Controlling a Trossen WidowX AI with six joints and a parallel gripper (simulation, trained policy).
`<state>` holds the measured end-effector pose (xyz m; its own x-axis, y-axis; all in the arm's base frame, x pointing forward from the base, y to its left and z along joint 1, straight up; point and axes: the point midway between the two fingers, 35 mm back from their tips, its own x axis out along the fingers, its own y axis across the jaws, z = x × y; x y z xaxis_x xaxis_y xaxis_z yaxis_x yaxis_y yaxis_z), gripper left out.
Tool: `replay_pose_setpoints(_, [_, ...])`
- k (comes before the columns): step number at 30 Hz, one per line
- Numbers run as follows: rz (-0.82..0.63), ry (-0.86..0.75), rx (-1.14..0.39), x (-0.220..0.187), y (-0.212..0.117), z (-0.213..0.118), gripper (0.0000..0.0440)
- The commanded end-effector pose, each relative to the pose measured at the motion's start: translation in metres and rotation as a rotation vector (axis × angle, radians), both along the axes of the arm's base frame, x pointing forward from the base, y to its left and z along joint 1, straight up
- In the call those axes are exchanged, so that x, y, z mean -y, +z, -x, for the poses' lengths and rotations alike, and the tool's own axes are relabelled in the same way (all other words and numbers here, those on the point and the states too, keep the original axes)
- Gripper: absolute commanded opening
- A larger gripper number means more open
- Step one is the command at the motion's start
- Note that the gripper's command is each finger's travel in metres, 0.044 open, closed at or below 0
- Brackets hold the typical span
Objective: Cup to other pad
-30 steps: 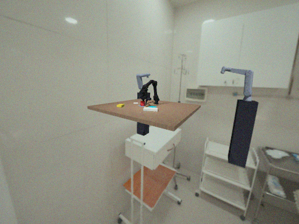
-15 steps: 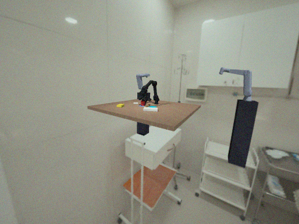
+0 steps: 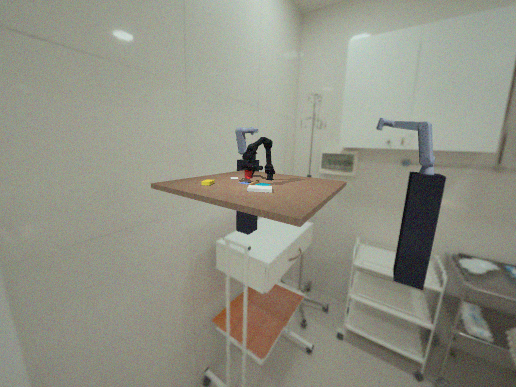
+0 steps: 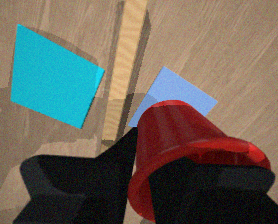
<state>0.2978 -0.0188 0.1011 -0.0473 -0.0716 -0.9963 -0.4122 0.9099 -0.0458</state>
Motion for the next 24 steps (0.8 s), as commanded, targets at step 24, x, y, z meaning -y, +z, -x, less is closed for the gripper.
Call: replay_pose_setpoints(24, [-0.033,0.167,0.111,-0.083,0.013,0.0,0.0])
